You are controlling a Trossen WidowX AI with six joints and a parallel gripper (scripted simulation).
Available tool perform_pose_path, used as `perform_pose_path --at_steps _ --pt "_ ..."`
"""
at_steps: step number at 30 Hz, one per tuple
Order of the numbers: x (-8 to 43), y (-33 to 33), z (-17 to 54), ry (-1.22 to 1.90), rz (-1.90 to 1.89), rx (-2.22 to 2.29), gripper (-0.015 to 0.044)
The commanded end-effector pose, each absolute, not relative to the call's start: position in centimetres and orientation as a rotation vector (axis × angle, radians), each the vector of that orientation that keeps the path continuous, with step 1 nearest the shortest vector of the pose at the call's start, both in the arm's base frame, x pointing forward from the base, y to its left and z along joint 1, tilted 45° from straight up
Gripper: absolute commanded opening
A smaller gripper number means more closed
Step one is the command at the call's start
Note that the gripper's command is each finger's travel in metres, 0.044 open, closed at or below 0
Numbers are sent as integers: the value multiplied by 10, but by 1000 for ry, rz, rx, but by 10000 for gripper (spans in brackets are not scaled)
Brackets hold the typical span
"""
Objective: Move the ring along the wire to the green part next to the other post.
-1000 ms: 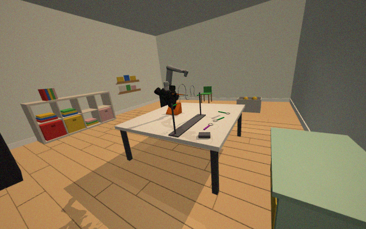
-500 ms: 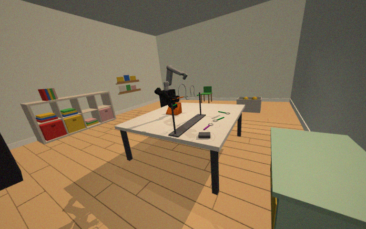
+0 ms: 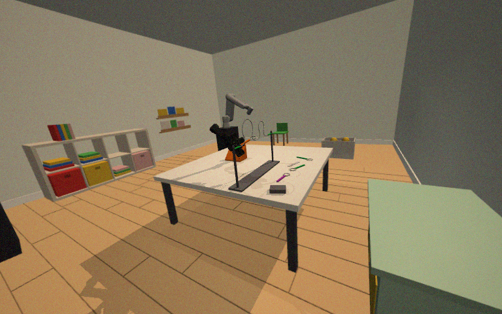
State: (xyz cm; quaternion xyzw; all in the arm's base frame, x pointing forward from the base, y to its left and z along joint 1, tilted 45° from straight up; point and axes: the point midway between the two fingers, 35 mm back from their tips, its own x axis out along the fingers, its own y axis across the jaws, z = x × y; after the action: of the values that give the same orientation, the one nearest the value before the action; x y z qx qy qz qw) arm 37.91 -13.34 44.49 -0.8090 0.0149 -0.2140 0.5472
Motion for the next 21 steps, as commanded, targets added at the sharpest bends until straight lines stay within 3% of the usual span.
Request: perform_pose_path --at_steps 1,21 --pt "380 -140 429 75 -479 -1815 -150" --pt "383 -141 355 215 -341 -1350 -150"
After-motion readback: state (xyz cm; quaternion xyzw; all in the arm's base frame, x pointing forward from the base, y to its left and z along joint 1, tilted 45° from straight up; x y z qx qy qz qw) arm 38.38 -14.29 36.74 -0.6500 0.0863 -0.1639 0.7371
